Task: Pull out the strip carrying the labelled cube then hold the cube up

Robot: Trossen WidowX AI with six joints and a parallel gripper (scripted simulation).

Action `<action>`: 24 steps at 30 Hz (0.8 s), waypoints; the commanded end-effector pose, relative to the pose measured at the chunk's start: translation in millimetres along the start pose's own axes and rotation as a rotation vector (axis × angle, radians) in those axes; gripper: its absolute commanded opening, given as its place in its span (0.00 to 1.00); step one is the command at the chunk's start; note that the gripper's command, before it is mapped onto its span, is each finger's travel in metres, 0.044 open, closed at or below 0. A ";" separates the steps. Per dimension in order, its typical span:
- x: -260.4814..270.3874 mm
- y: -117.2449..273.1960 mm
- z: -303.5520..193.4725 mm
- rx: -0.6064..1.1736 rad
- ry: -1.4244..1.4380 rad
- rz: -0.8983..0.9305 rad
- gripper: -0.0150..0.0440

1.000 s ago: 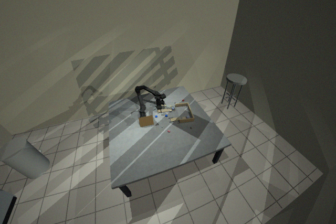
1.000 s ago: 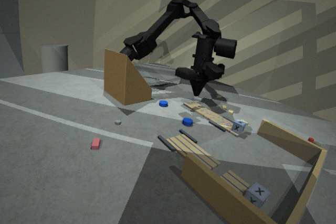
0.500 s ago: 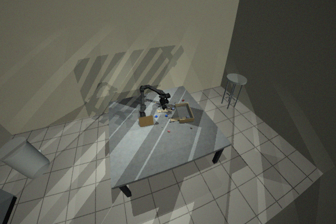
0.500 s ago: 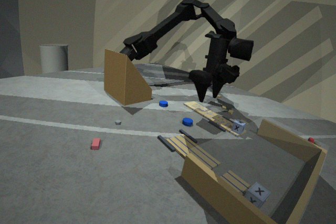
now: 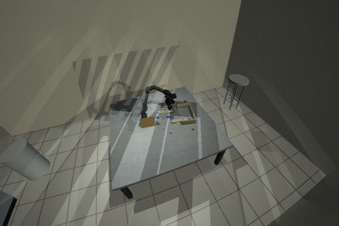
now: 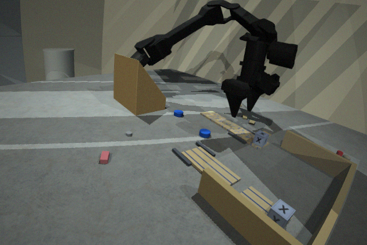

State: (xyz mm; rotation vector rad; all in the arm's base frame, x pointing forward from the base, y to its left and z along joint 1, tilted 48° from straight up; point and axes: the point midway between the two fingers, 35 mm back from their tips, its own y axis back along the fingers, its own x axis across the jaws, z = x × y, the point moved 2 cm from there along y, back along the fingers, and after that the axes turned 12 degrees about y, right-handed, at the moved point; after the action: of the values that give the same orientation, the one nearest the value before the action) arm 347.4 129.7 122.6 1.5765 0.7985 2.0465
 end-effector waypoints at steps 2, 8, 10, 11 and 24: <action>-7.1 1.4 17.9 0.003 0.005 0.004 1.00; -15.3 4.4 40.0 0.002 0.006 0.004 1.00; -17.7 5.3 47.5 0.002 0.006 0.004 1.00; -18.9 5.6 51.0 0.002 0.006 0.003 1.00; -26.9 -0.3 75.8 0.001 0.007 0.003 0.73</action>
State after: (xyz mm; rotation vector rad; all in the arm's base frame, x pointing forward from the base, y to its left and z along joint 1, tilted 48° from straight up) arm 426.1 121.1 120.9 1.5679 0.7990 2.0522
